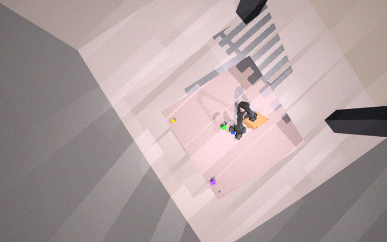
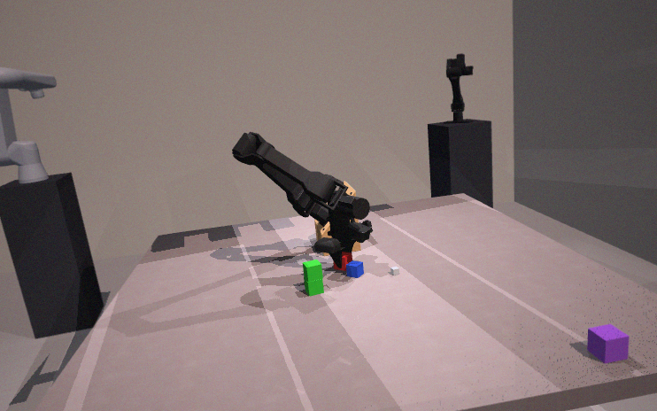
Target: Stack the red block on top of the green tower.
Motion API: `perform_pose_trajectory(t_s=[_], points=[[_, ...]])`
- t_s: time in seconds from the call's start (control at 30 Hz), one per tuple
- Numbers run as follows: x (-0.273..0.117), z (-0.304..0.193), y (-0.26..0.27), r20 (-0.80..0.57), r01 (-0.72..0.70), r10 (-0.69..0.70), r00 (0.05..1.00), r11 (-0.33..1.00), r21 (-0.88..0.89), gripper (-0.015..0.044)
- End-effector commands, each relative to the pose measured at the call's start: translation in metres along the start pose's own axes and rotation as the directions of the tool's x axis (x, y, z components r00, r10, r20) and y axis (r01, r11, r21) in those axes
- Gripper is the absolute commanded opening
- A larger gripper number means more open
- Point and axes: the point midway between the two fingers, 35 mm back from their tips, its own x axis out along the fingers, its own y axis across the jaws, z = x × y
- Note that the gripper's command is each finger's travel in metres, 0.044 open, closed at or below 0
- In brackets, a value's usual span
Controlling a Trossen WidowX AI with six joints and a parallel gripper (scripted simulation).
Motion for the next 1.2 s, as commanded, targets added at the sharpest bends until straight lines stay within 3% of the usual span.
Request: perform_pose_trajectory(t_s=[0.0, 0.67, 1.17], points=[[-0.019, 0.004, -0.002, 0.011, 0.001, -0.001, 1.000, 1.000, 0.011, 0.0000], [-0.108, 0.003, -0.002, 0.012, -0.001, 0.001, 1.000, 1.000, 0.010, 0.0000], [-0.112, 0.008, -0.022, 0.019, -0.006, 0.006, 1.000, 1.000, 0.008, 0.0000]])
